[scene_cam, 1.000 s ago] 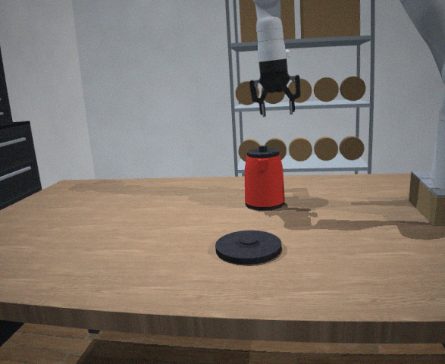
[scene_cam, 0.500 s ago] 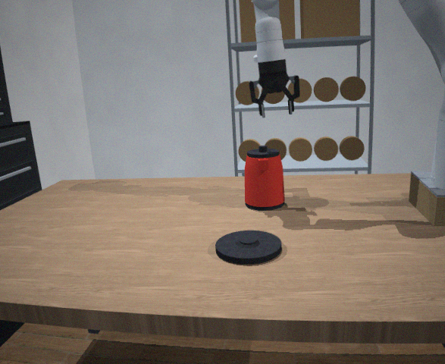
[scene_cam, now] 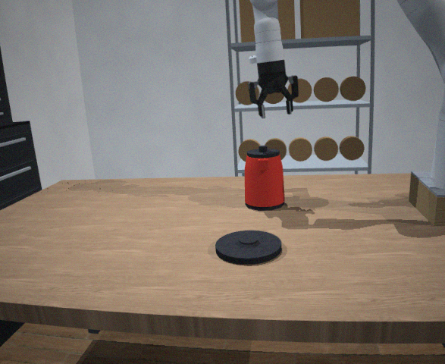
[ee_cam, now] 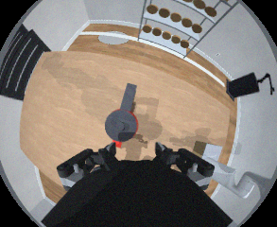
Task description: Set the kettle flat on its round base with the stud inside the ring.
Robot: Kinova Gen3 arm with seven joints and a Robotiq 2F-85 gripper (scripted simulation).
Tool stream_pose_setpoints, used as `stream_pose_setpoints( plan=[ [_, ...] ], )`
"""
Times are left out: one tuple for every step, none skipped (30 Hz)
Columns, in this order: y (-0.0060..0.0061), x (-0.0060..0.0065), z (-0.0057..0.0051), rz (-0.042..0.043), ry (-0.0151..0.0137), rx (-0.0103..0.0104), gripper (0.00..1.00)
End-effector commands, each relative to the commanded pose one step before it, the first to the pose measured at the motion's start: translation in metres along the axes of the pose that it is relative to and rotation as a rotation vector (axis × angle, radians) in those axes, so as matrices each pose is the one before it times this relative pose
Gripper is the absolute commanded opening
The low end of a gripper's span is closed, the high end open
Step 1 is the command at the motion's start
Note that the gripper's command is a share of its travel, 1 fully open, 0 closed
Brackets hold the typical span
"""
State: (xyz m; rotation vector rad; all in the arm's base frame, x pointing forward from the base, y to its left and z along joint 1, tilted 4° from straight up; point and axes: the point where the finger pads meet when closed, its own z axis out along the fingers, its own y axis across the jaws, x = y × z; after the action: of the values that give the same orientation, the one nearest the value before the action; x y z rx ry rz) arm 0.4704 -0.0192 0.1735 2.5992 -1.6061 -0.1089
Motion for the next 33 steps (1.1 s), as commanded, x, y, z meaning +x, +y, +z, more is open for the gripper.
stream_pose_setpoints(
  plan=[
    [0.00007,0.00182,-0.00004,-0.00871,-0.00094,0.00092,0.80],
    [0.00000,0.00000,0.00000,0.00000,0.00000,0.00000,0.80],
    [-0.00010,0.00025,0.00008,-0.01285,-0.00016,-0.00025,0.80],
    [-0.00010,0.00026,0.00008,-0.01286,-0.00017,-0.00024,0.80],
    [-0.00010,0.00026,0.00008,-0.01287,-0.00017,-0.00024,0.80],
    [-0.00009,0.00026,0.00008,-0.01288,-0.00017,-0.00023,0.80],
    [-0.00009,0.00026,0.00008,-0.01289,-0.00018,-0.00022,0.80],
    [-0.00009,0.00027,0.00008,-0.01290,-0.00018,-0.00021,0.80],
    [-0.00008,0.00027,0.00007,-0.01291,-0.00018,-0.00020,0.80],
    [-0.00008,0.00027,0.00007,-0.01292,-0.00019,-0.00020,0.80],
    [-0.00008,0.00027,0.00007,-0.01293,-0.00019,-0.00019,0.80],
    [-0.00007,0.00027,0.00007,-0.01294,-0.00019,-0.00018,0.80],
    [-0.00007,0.00028,0.00007,-0.01295,-0.00019,-0.00017,0.80],
    [-0.00007,0.00028,0.00007,-0.01295,-0.00019,-0.00016,0.80],
    [-0.00006,0.00028,0.00007,-0.01296,-0.00020,-0.00016,0.80],
    [-0.00006,0.00028,0.00007,-0.01297,-0.00020,-0.00015,0.80],
    [-0.00005,0.00029,0.00006,-0.01297,-0.00020,-0.00014,0.80],
    [0.00000,0.00000,0.00000,0.00000,0.00000,0.00000,0.80],
    [0.00000,0.00000,0.00000,0.00000,0.00000,0.00000,0.80],
    [-0.00005,0.00029,0.00006,-0.01298,-0.00020,-0.00013,0.80],
    [-0.00005,0.00029,0.00006,-0.01298,-0.00020,-0.00012,0.80],
    [-0.00004,0.00029,0.00006,-0.01299,-0.00020,-0.00011,0.80],
    [-0.00004,0.00029,0.00006,-0.01299,-0.00020,-0.00011,0.80],
    [-0.00004,0.00029,0.00006,-0.01300,-0.00020,-0.00010,0.80],
    [-0.00003,0.00030,0.00006,-0.01300,-0.00020,-0.00009,0.80],
    [-0.00003,0.00030,0.00006,-0.01300,-0.00020,-0.00008,0.80],
    [-0.00002,0.00030,0.00006,-0.01301,-0.00020,-0.00007,0.80],
    [-0.00002,0.00030,0.00005,-0.01301,-0.00020,-0.00006,0.80],
    [-0.00001,0.00030,0.00005,-0.01301,-0.00020,-0.00005,0.80],
    [-0.00001,0.00030,0.00005,-0.01301,-0.00020,-0.00005,0.80],
    [-0.00001,0.00031,0.00005,-0.01301,-0.00020,-0.00004,0.80],
    [0.00000,0.00031,0.00005,-0.01301,-0.00020,-0.00003,0.80],
    [0.00000,0.00031,0.00005,-0.01301,-0.00020,-0.00002,0.80]
  ],
)
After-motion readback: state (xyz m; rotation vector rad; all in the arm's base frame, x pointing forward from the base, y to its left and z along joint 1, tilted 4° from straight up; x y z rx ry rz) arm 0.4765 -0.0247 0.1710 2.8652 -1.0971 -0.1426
